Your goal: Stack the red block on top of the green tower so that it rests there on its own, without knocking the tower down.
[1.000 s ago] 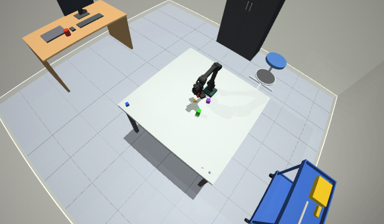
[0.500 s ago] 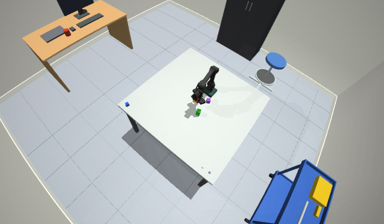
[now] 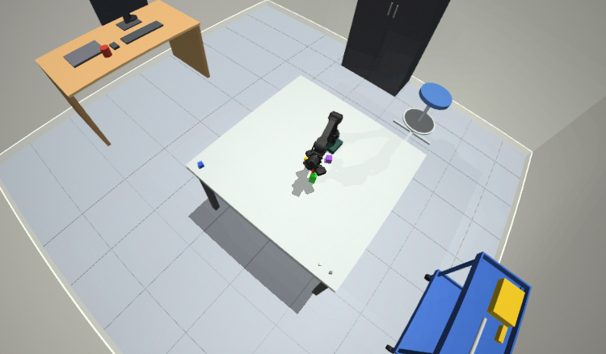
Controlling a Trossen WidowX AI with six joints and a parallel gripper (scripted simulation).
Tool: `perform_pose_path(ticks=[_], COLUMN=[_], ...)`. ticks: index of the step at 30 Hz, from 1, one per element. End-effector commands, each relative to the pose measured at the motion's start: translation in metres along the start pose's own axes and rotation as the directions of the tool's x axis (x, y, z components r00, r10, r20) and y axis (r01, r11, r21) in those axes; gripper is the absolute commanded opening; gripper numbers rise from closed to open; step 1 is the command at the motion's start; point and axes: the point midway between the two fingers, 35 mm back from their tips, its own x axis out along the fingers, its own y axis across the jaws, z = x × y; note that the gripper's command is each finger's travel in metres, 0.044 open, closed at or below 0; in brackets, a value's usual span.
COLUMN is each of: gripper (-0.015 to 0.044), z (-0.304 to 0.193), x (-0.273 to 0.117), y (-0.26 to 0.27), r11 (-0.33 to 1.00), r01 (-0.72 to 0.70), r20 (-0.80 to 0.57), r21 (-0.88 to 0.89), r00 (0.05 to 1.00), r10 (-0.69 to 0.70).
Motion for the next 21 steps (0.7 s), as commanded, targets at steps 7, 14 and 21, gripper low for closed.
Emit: perform_pose_path(ticks=[7, 14, 21], gripper=[0.0, 0.0, 0.0], z=[-0.001, -0.001, -0.001], x=[0.007, 0.02, 0.038], y=[0.014, 0.014, 0.013], r11=[1.0, 1.0, 1.0], r01=[0.004, 0.004, 0.004], r20=[-0.005, -0.005, -0.005], r21=[0.005, 0.005, 0.005], r00=[1.0, 1.0, 1.0], r10=[-0.004, -0.004, -0.004])
